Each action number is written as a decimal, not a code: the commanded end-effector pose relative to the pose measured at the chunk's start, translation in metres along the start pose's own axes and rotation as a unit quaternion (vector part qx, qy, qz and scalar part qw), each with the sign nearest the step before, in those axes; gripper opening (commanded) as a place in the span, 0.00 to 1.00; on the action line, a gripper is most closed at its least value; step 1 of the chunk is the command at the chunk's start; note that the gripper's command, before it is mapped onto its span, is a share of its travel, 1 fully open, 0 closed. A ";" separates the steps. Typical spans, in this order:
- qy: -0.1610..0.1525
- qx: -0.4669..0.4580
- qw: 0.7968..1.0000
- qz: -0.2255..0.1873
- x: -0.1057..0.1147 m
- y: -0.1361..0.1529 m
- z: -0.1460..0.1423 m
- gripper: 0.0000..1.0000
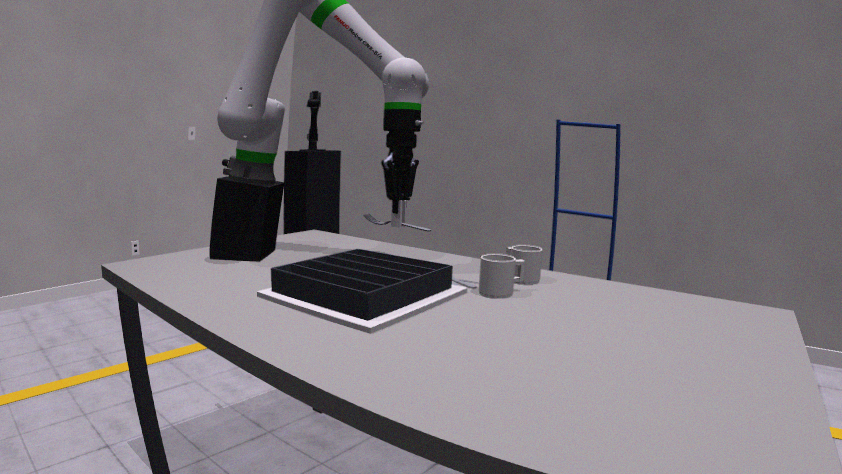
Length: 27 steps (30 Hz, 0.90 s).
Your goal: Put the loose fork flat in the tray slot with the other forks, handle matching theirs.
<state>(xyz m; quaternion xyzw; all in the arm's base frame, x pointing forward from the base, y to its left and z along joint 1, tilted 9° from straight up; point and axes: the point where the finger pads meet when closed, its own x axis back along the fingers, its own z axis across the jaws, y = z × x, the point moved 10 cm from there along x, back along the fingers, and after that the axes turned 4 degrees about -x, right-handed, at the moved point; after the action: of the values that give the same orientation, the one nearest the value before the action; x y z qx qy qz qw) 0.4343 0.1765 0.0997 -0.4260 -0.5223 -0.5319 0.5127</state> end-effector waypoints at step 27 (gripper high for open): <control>0.000 0.000 1.000 0.000 0.020 0.000 0.000 0.03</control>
<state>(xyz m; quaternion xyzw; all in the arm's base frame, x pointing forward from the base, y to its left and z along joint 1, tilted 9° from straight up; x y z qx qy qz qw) 0.4321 0.1745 0.1193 -0.4260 -0.5223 -0.5318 0.5127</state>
